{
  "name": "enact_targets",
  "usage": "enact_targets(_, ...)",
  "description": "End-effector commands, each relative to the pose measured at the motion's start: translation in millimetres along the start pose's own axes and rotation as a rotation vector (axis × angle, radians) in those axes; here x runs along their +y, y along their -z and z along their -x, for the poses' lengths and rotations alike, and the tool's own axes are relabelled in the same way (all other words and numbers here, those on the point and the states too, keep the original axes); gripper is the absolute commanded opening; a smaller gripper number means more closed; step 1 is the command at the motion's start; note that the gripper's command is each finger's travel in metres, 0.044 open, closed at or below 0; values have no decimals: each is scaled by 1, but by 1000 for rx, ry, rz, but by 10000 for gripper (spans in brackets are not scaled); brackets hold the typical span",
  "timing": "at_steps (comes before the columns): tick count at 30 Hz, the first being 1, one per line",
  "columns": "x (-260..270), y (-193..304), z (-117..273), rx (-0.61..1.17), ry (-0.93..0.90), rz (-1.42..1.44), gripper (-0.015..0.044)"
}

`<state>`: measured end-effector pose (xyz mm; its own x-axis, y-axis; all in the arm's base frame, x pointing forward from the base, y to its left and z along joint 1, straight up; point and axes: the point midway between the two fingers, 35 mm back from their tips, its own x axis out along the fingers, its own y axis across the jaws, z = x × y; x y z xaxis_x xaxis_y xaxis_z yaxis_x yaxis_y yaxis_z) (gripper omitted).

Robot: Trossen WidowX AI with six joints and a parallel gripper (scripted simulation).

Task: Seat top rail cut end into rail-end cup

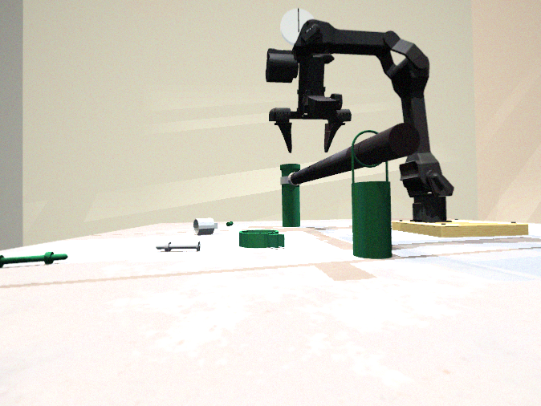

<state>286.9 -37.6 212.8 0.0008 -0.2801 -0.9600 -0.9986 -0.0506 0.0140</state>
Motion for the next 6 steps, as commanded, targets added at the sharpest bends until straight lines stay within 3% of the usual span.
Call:
enact_targets(1, 0, 0, 0, 2, -2, 7, 440)
enact_targets(6, 0, 0, 0, 2, -2, 7, 440)
